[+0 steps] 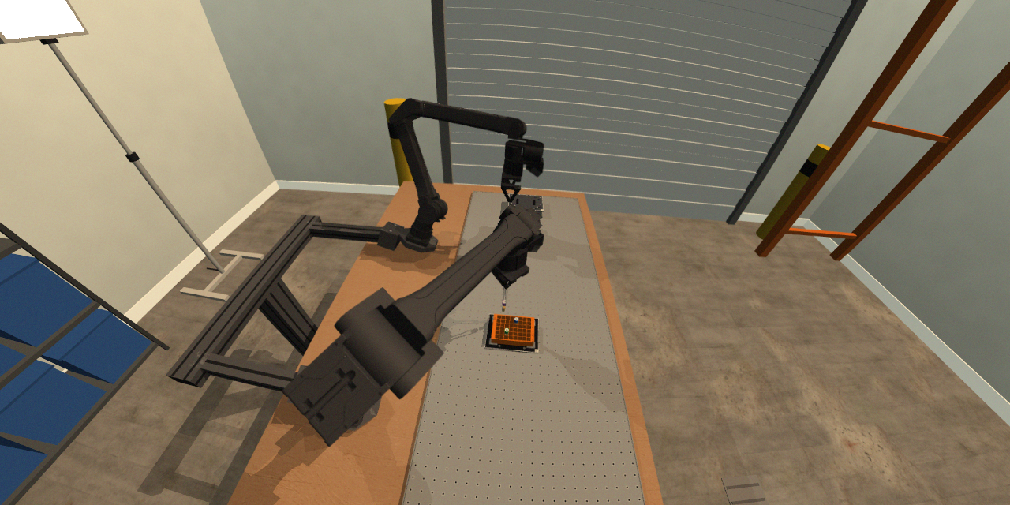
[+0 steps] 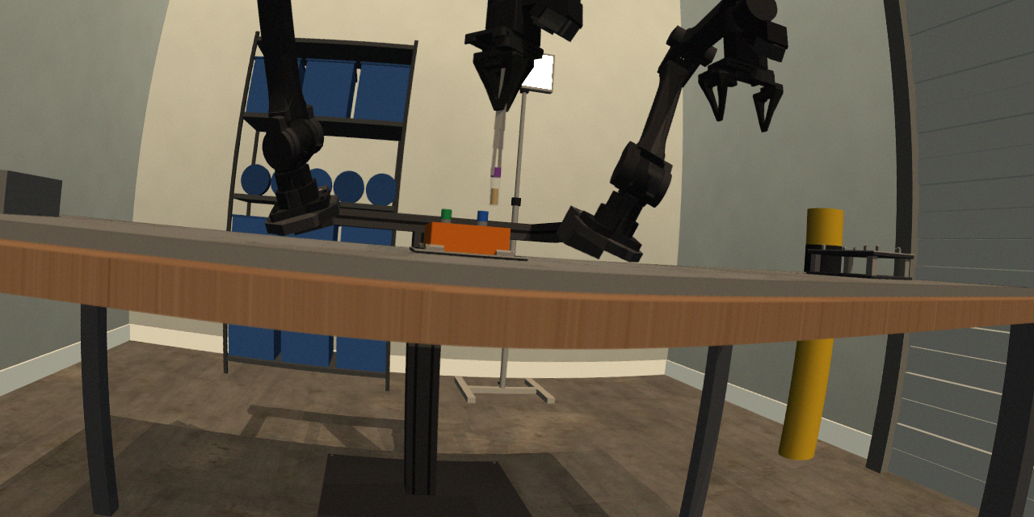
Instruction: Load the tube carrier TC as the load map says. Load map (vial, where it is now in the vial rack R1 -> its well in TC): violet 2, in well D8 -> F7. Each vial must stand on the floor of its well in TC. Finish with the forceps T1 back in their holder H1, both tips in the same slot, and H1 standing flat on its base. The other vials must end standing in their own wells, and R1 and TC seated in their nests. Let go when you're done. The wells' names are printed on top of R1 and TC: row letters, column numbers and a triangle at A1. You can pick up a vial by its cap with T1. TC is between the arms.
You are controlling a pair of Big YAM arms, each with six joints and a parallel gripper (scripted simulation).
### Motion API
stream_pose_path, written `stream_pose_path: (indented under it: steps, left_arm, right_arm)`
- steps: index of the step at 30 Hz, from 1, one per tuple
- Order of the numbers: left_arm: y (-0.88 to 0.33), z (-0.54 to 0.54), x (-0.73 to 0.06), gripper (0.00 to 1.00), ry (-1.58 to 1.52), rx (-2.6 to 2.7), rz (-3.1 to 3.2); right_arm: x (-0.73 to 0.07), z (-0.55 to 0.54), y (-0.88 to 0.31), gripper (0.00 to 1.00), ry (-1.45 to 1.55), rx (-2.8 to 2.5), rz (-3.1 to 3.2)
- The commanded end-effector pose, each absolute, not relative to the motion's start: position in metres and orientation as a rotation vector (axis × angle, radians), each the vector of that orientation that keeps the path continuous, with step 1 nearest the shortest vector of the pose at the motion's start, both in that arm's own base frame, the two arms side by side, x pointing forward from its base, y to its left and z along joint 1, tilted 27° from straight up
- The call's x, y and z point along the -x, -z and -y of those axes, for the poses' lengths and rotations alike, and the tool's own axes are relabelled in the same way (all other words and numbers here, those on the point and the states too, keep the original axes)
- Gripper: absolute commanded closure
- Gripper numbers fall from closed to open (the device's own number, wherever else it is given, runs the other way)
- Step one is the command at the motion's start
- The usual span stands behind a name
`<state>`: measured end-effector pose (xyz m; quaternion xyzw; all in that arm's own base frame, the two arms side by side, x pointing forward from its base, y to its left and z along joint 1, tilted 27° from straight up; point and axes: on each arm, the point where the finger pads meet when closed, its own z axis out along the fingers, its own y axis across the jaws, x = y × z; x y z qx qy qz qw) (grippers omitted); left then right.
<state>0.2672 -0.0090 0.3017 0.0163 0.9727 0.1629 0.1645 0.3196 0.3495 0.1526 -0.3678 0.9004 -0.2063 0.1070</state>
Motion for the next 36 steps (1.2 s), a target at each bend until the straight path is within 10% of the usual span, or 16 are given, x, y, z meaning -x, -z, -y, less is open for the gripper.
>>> stream_pose_path:
  steps: [1,36]
  left_arm:
    - [-0.315,0.011,-0.272,0.0,-0.449,-0.03,-2.743]
    - [-0.315,0.011,-0.272,0.0,-0.449,-0.03,-2.743]
  right_arm:
    - [-0.324,-0.372,-0.162,0.91,0.573,1.06,-2.633]
    - [-0.323,-0.341,-0.157,0.91,0.636,1.078,-2.646]
